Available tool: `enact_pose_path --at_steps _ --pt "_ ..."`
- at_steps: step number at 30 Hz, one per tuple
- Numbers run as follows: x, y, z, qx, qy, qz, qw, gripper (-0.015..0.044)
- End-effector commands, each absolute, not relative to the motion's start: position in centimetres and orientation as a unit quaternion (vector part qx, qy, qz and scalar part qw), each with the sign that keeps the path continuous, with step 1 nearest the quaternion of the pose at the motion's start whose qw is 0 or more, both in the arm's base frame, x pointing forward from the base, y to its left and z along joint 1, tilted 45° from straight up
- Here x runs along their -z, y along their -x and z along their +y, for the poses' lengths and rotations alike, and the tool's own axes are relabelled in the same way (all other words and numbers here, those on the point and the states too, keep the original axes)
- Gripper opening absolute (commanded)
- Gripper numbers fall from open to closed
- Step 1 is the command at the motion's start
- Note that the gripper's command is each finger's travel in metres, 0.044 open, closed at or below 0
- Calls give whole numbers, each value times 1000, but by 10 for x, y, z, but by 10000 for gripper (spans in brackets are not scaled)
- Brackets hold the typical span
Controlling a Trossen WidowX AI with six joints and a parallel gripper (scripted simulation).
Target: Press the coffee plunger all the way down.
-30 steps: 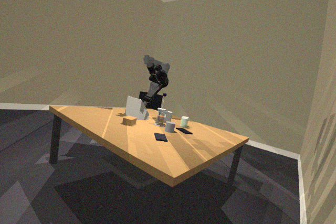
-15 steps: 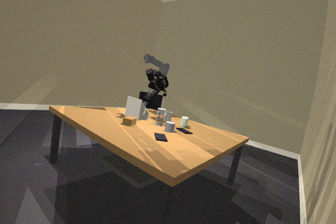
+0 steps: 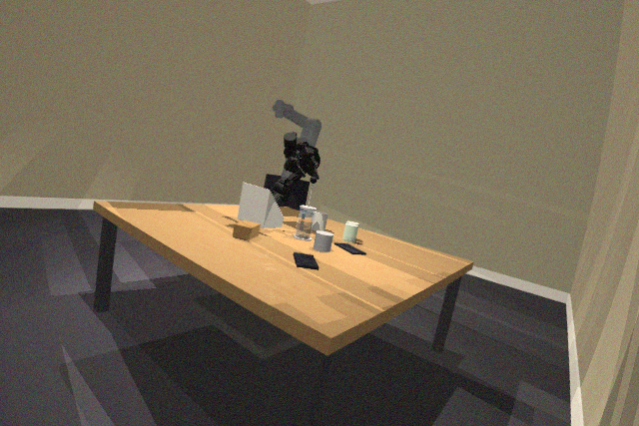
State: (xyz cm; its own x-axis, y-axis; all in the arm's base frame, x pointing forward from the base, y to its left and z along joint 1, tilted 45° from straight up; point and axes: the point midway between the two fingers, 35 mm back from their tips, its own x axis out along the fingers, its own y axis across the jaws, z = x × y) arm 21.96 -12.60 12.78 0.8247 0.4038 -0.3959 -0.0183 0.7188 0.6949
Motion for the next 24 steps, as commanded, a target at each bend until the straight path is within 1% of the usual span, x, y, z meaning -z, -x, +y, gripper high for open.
enact_pose_path --at_steps 1,8,20,24 --pt "-127 -225 -121 -122 -357 267 887 440" --pt "-126 -232 -116 -124 -358 264 887 440" --pt "-126 -232 -116 -124 -358 264 887 126" --pt "-126 -232 -116 -124 -358 264 887 126"
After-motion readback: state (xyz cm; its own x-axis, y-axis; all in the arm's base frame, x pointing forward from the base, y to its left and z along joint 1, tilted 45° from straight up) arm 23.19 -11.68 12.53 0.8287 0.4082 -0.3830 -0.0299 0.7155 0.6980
